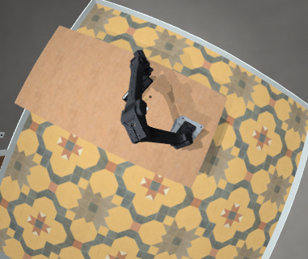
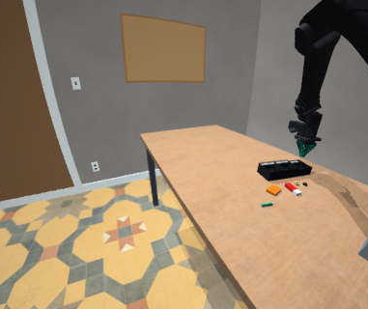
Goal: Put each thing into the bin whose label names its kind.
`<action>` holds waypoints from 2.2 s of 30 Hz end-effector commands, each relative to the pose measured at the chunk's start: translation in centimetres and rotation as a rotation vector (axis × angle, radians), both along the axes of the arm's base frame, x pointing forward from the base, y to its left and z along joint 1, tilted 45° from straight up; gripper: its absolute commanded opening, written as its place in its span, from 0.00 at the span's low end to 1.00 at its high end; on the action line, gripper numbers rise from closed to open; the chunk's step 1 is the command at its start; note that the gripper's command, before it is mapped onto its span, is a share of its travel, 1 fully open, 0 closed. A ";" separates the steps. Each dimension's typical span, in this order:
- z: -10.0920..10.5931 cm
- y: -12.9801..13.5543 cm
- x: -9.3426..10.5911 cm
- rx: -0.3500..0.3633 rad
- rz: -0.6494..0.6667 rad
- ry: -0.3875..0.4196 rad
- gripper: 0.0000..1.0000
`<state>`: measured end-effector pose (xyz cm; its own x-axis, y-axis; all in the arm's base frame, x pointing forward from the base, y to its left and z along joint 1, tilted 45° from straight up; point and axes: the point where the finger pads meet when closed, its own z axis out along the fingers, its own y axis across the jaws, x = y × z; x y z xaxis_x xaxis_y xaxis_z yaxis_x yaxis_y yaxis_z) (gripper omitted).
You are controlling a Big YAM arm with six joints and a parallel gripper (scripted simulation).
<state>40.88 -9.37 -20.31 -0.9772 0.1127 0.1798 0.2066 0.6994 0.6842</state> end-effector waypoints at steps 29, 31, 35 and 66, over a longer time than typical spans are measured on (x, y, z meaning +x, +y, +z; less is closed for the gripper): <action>4.7 3.8 1.9 -0.014 0.002 -0.035 0.09; 5.3 4.5 2.1 -0.013 0.002 -0.035 0.09; 6.4 5.6 2.3 -0.012 0.002 -0.035 0.09; 1.8 10.5 1.0 0.001 0.002 0.001 0.09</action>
